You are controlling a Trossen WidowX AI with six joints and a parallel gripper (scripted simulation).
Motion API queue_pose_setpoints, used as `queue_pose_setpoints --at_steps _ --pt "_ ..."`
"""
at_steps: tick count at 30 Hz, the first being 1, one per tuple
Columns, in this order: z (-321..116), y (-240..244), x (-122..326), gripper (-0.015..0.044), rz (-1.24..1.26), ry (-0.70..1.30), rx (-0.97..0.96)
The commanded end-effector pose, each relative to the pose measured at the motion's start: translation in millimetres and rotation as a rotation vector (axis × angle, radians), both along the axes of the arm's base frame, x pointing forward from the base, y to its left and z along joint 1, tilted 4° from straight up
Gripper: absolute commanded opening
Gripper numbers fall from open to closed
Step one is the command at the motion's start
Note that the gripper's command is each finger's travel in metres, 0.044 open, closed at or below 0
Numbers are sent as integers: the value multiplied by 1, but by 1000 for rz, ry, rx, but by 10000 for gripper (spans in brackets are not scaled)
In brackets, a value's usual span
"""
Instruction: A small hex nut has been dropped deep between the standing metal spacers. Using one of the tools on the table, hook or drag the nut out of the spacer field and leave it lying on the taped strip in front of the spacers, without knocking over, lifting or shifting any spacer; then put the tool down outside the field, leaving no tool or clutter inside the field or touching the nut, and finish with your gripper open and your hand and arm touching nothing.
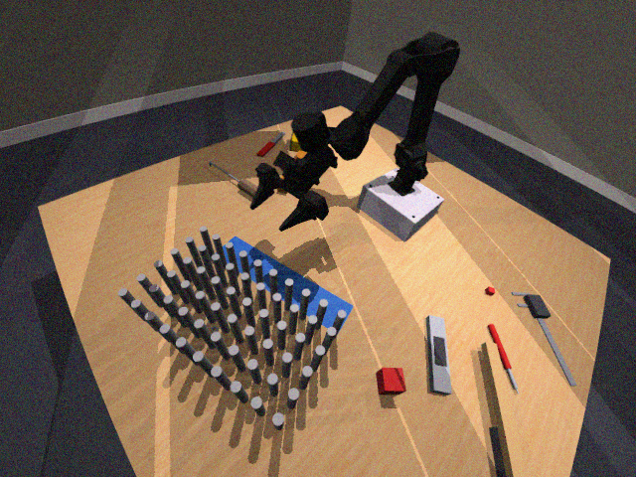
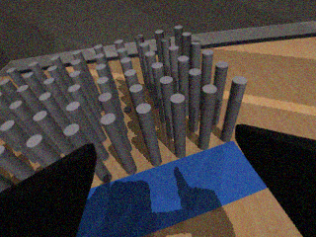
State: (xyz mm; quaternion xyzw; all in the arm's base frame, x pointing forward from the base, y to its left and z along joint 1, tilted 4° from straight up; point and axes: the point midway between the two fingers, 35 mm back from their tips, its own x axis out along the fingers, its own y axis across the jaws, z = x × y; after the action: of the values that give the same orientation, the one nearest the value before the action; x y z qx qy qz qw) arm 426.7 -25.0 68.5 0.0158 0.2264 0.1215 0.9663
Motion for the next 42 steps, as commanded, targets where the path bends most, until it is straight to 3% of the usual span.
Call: queue_pose_setpoints --at_steps 1,8,17,25,33,42 --pt "-13 -42 15 440 12 77 -355" --pt "-24 -118 14 440 242 362 -994" --pt "-20 -165 -5 440 572 622 -1345" --pt "-7 -200 -29 440 951 835 -1536" --pt "10 -227 -54 440 1377 1001 -1611" --pt "11 -228 -54 440 1385 1003 -1611"
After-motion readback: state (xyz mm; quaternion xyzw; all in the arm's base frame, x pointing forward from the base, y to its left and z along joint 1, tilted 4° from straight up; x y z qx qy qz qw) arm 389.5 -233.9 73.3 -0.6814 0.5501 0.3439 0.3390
